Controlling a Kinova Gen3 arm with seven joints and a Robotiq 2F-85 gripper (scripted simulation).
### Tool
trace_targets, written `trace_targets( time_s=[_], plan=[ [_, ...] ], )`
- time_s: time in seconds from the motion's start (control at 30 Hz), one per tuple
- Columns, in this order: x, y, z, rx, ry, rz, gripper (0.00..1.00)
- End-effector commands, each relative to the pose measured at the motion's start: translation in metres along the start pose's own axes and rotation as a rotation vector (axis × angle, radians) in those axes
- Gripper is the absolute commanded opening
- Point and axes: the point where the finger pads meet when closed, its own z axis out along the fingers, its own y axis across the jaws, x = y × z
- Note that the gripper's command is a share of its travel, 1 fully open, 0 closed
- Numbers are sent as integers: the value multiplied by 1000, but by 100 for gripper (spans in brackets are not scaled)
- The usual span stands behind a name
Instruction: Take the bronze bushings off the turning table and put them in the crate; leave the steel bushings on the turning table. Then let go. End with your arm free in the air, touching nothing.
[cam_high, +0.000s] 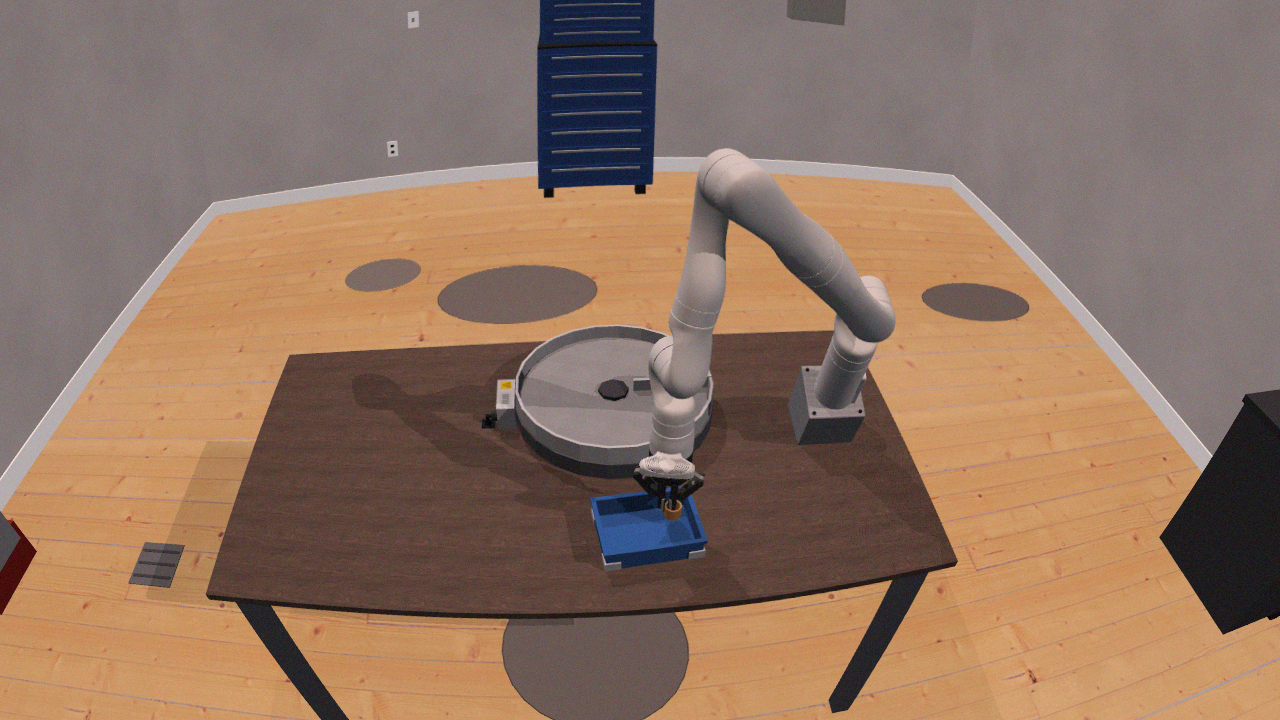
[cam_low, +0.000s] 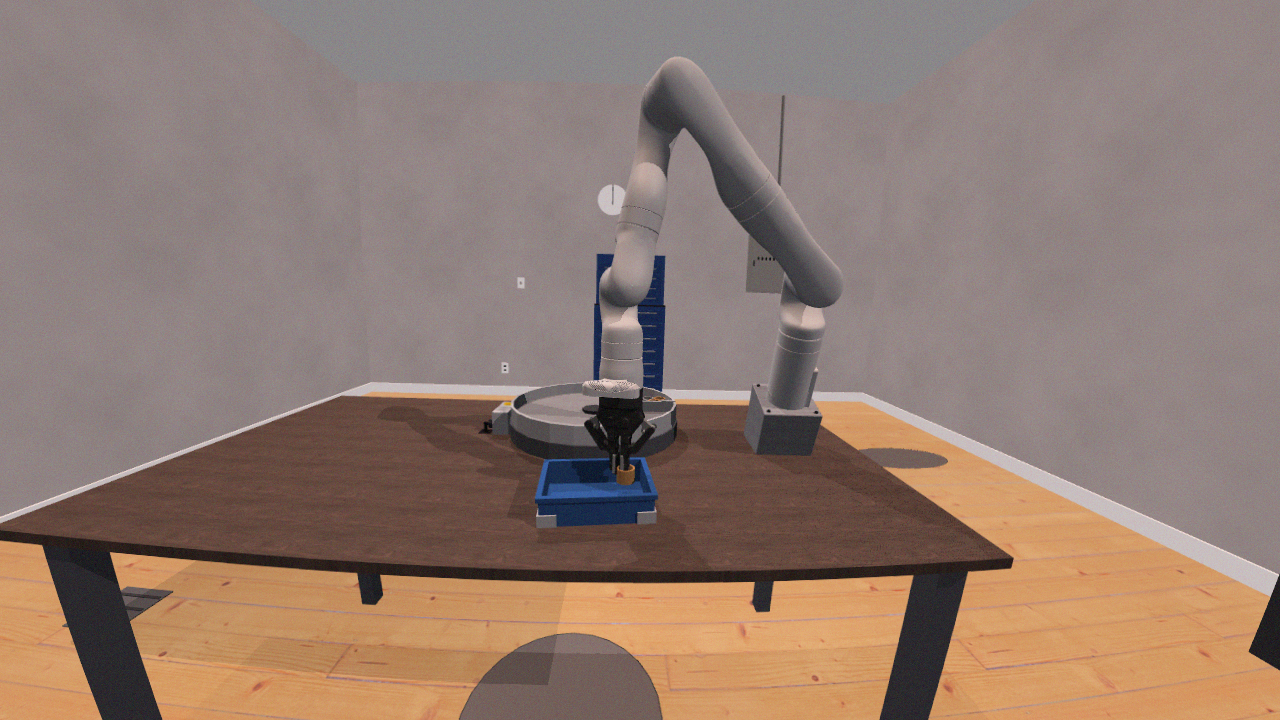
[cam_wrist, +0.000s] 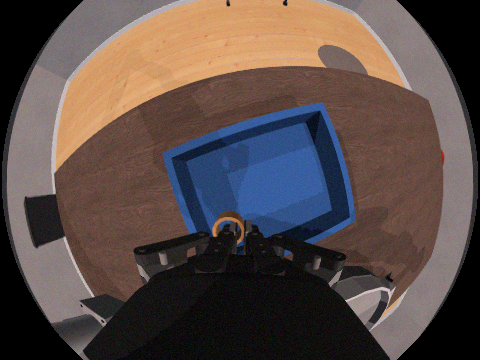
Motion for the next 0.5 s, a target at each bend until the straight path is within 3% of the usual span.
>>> trace_targets(
  time_s=[0.0, 0.47],
  plan=[
    [0, 0, 0, -1, 0, 0, 0],
    [0, 0, 8, -1, 0, 0, 0]
  ],
)
